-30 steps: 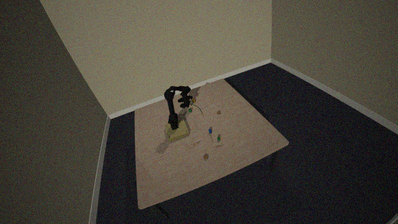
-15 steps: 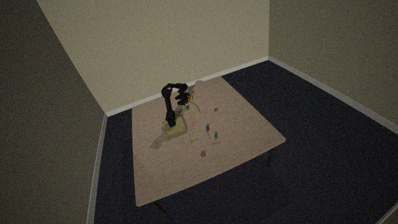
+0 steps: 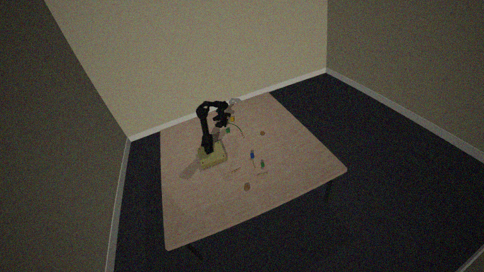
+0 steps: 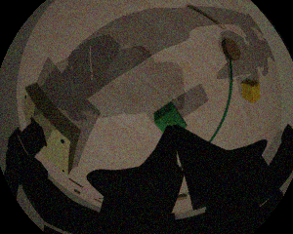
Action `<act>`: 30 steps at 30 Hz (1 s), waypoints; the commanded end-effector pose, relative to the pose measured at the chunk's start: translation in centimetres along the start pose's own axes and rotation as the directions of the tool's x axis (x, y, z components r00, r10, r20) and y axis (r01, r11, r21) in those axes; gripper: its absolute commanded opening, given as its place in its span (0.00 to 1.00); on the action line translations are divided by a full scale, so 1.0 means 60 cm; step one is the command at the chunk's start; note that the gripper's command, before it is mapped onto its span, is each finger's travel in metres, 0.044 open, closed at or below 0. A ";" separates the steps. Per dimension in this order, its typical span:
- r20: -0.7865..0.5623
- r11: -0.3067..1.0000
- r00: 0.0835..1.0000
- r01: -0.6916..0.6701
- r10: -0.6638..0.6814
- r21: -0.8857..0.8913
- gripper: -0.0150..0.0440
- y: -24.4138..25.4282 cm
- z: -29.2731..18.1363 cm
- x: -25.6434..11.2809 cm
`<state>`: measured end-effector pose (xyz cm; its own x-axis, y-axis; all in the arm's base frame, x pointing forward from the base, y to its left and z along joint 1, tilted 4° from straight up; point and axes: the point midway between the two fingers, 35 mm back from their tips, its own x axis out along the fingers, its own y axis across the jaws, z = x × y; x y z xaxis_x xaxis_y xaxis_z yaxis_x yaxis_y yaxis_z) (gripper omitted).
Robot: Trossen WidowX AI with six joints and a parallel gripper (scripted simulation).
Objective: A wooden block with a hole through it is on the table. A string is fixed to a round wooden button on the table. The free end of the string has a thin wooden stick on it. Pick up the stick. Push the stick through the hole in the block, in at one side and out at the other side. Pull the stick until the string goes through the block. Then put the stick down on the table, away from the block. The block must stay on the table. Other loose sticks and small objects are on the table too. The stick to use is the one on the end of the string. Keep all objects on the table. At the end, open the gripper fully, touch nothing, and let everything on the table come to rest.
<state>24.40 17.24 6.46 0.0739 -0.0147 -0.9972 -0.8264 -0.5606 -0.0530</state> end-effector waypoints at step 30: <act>-0.008 -0.475 1.000 0.007 0.000 0.880 1.00 -0.032 -0.131 -0.003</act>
<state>27.79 14.49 7.13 0.0892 -0.0148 -0.9959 -0.8425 0.5322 -0.0833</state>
